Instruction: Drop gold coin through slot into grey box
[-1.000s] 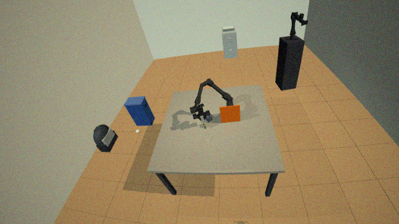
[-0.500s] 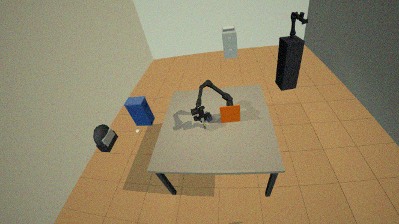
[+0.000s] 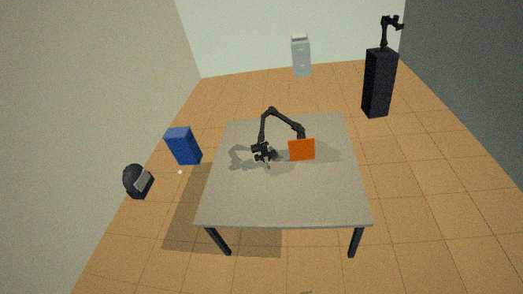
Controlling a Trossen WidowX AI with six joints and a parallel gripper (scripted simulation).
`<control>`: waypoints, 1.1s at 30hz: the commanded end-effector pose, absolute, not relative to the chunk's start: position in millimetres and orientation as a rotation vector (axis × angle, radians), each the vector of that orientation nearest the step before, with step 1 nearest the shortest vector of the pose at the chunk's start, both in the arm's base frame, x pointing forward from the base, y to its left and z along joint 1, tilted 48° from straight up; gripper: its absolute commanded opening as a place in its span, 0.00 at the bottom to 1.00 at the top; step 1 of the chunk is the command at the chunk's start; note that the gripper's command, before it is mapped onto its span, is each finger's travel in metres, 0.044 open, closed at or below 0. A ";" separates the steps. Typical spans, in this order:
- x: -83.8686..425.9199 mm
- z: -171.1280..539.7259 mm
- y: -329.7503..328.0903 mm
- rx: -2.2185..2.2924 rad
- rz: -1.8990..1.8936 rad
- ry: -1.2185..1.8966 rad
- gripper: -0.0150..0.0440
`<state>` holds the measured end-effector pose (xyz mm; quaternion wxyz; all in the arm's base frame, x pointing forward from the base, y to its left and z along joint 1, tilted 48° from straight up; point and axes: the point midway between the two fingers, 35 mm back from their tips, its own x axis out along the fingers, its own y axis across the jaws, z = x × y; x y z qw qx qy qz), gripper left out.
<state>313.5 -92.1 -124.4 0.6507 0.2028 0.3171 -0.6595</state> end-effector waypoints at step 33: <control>304.9 -150.7 -122.4 0.445 -1.503 0.722 0.25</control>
